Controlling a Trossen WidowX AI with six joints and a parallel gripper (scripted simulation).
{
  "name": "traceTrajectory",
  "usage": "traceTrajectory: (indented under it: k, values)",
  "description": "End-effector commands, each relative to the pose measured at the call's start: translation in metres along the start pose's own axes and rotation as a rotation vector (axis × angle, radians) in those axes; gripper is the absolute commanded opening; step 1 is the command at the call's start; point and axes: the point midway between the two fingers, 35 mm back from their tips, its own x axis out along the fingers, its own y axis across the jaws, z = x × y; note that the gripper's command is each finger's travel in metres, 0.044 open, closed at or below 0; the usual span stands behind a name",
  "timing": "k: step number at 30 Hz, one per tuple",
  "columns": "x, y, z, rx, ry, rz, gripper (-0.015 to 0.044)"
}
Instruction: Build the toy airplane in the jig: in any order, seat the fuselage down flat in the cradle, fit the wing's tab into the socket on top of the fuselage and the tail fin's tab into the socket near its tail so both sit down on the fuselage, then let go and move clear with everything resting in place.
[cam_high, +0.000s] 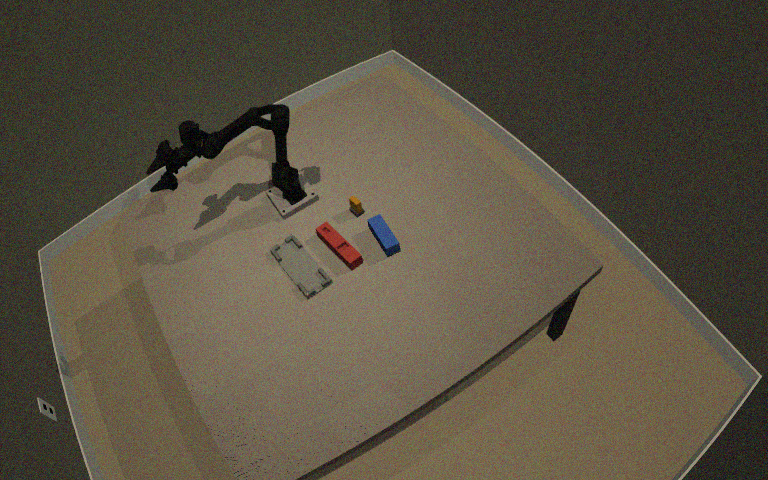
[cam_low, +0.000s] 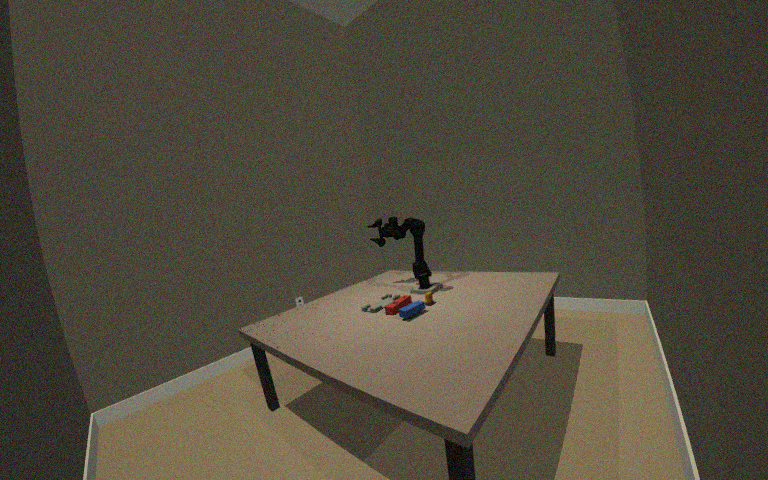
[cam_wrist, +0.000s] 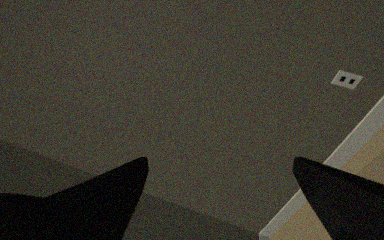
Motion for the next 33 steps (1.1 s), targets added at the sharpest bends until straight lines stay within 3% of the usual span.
traceTrajectory:
  k: [1,8,15,24,33]
  values:
    - [0.029,-0.005,-0.046,-0.011,0.103,-0.050,0.0440]
    - [0.062,-0.019,-0.163,-0.074,0.363,-0.176,0.0440]
    - [0.049,-0.027,-0.287,-0.225,0.671,-0.282,0.0440]
    - [-0.031,-0.033,-0.411,-0.533,1.114,-0.344,0.0440]
    - [-0.159,-0.032,-0.493,-1.030,1.609,-0.258,0.0440]
